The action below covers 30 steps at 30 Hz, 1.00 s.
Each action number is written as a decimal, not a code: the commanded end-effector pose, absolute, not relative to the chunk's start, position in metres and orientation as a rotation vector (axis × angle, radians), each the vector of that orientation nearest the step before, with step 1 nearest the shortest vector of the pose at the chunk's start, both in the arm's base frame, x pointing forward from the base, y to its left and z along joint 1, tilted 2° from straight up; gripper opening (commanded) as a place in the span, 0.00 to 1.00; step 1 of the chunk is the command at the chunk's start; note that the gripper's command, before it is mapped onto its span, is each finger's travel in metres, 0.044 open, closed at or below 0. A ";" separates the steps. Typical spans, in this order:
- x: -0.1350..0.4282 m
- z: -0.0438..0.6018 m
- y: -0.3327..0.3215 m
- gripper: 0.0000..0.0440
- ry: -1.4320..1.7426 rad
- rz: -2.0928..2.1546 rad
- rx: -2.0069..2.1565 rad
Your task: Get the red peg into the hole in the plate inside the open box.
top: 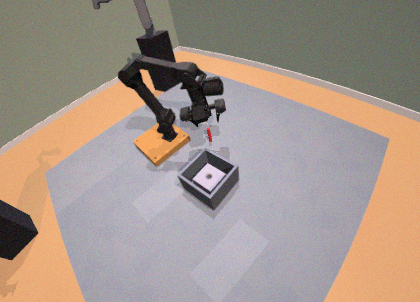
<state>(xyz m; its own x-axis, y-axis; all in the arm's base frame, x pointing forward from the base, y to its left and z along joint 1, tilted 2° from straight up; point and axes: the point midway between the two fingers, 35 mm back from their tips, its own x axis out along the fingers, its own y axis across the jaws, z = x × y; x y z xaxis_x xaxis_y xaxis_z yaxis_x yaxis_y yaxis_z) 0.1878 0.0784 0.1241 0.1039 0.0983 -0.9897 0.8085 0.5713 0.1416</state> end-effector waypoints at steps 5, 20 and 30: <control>0.187 0.084 0.081 1.00 1.357 -0.730 0.829; 0.188 0.025 0.084 0.81 1.283 -0.785 0.874; 0.183 0.024 0.084 0.22 1.342 -0.803 0.888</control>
